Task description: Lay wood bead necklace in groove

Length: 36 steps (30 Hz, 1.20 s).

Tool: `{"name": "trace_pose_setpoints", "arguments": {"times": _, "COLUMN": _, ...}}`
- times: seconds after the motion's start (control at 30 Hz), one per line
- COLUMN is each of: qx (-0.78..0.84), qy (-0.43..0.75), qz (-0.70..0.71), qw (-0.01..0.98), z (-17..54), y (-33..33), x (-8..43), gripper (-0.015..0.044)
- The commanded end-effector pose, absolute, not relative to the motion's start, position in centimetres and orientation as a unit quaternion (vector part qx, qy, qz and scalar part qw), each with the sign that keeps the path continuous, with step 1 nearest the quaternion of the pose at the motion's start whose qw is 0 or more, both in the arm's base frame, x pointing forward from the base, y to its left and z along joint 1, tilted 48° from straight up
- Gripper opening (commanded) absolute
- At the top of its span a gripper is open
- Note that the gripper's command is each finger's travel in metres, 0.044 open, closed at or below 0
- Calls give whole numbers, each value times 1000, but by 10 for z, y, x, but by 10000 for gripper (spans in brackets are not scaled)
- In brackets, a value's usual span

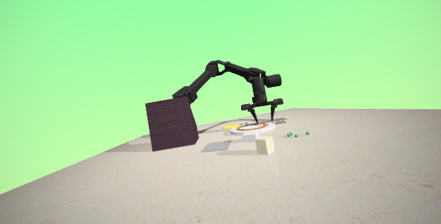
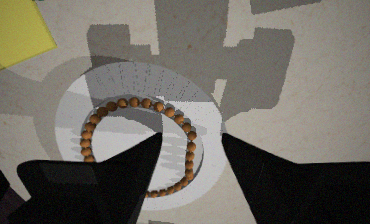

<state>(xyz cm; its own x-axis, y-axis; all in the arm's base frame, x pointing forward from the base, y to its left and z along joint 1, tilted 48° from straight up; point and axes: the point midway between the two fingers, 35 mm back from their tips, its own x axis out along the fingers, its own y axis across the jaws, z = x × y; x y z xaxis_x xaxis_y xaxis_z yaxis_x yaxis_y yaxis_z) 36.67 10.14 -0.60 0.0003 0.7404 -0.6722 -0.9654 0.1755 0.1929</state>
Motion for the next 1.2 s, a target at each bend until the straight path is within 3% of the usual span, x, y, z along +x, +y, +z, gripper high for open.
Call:
{"name": "trace_pose_setpoints", "arguments": {"times": 0.0, "qx": -165, "qy": 338, "qz": 620, "qw": 689, "z": -3, "y": 98, "x": 367, "gripper": 420}}
{"name": "trace_pose_setpoints", "arguments": {"times": 0.03, "qx": -165, "qy": 340, "qz": 620, "qw": 688, "z": -5, "y": 101, "x": 366, "gripper": 440}}
{"name": "trace_pose_setpoints", "arguments": {"times": 0.67, "qx": -165, "qy": 338, "qz": 620, "qw": 689, "z": -3, "y": 98, "x": 366, "gripper": 440}}
{"name": "trace_pose_setpoints", "arguments": {"times": 1.07, "qx": -138, "qy": 363, "qz": 605, "qw": 695, "z": 6, "y": 69, "x": 363, "gripper": 125}}
{"name": "trace_pose_setpoints", "arguments": {"times": 1.17, "qx": -137, "qy": 363, "qz": 606, "qw": 695, "z": -1, "y": 77, "x": 363, "gripper": 120}}
